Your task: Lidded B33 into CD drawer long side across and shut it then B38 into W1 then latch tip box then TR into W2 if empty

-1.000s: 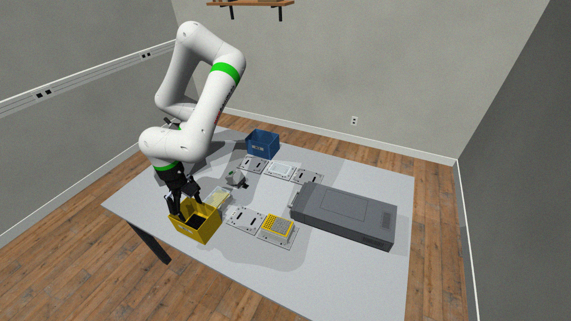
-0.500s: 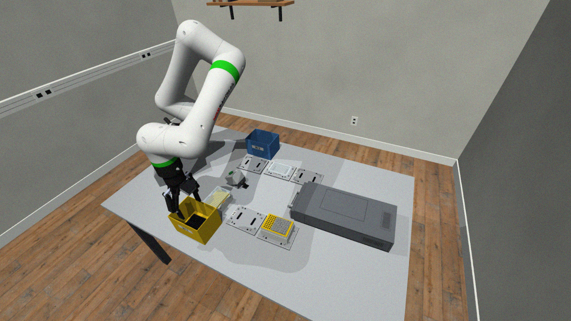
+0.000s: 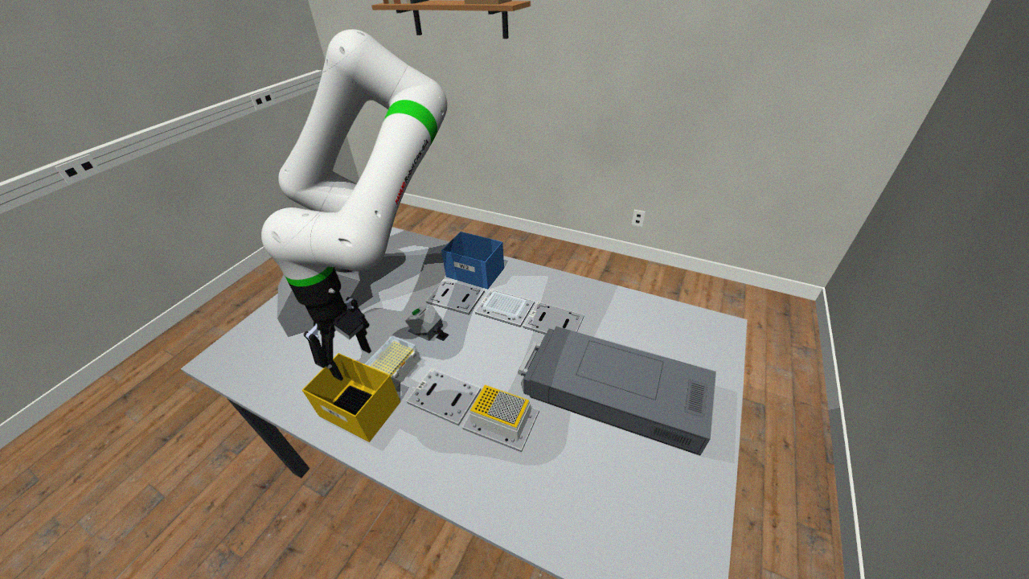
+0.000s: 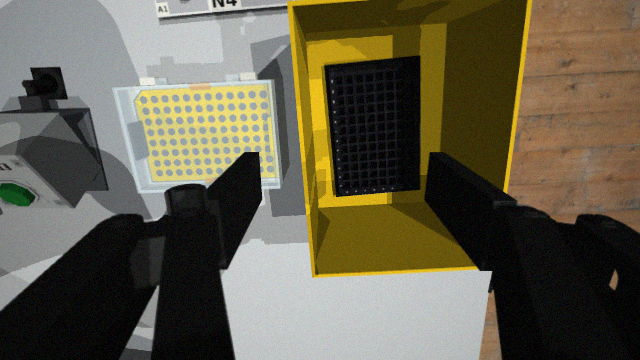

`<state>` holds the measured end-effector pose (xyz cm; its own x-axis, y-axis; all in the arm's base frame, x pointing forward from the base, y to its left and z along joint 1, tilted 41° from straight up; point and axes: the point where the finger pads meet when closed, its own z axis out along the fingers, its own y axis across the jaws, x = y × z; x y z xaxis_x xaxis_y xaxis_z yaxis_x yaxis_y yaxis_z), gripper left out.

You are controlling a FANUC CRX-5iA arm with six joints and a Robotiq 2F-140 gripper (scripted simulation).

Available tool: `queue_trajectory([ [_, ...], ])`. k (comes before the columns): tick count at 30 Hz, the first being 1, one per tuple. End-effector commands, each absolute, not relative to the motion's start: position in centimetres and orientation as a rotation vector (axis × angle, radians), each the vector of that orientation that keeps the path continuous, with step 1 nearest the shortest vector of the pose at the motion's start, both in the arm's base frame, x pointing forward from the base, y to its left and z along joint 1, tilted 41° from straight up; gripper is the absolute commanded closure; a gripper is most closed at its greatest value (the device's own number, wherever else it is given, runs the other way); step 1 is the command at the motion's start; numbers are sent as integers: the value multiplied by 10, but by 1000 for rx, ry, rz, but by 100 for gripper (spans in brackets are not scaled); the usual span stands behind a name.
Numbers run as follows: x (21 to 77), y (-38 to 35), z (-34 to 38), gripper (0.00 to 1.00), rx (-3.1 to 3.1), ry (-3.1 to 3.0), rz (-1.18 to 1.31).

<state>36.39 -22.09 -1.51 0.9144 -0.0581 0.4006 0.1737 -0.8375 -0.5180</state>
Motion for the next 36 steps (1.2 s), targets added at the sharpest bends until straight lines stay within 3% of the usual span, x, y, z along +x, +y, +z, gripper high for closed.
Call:
queue_trajectory([
  [1,360,-213,-9,36,-2508,-82,-548],
  [14,344,-180,15,41,-2508,-82,-548],
  [15,343,-177,17,90,-2508,-82,-548],
  [36,315,-119,59,90,-2508,-83,-548],
])
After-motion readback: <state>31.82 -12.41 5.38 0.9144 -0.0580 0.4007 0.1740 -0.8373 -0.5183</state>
